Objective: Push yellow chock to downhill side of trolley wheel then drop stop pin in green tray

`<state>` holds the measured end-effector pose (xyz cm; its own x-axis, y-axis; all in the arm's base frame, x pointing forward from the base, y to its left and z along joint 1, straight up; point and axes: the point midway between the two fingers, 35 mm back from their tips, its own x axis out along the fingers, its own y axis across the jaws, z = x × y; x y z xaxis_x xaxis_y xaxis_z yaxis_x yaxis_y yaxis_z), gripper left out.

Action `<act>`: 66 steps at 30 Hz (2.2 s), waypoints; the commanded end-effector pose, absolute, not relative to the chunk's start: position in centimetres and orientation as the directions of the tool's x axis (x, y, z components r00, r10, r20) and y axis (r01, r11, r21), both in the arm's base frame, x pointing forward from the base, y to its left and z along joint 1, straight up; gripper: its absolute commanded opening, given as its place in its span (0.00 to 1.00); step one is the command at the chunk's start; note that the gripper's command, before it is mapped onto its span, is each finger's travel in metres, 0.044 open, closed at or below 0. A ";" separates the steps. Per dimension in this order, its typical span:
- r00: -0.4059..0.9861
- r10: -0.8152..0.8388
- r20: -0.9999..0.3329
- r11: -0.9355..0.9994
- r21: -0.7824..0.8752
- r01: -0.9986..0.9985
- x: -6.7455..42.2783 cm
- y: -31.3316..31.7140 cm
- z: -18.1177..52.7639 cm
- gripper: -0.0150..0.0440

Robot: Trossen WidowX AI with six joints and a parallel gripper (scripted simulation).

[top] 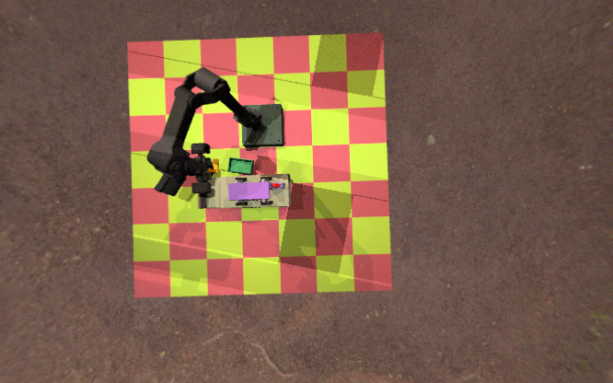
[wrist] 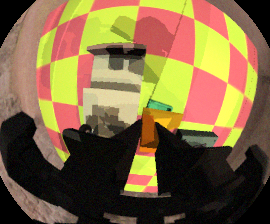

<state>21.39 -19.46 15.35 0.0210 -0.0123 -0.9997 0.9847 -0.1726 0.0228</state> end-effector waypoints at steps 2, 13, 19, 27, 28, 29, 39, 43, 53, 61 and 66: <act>0.023 -0.012 -1.000 -0.189 0.025 0.982 21.5 -20.5 15.3 0.25; 0.018 0.017 -1.000 -0.540 0.006 0.841 21.6 -20.7 15.3 0.25; 0.019 0.033 -0.999 -0.708 -0.010 0.706 21.6 -20.8 15.3 0.25; 0.023 0.053 -0.998 -0.879 -0.036 0.475 21.5 -20.9 15.3 0.25; 0.024 0.056 -0.998 -0.896 -0.039 0.443 21.5 -20.9 15.3 0.25; 0.025 0.058 -0.998 -0.911 -0.043 0.411 21.5 -20.9 15.3 0.25; 0.033 0.083 -0.996 -0.995 -0.081 0.063 21.5 -21.0 15.3 0.25; 0.036 0.093 -0.995 -0.993 -0.095 -0.075 21.5 -21.1 15.3 0.25; 0.040 0.096 -0.995 -0.985 -0.101 -0.140 22.4 -21.4 15.1 0.25; 0.043 0.097 -0.994 -0.981 -0.103 -0.163 24.3 -21.8 14.7 0.25; 0.043 0.097 -0.994 -0.981 -0.103 -0.163 24.3 -21.7 14.0 0.25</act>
<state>24.23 -21.80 14.55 0.0431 0.0931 -0.9947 -0.1566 -0.9827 -0.0987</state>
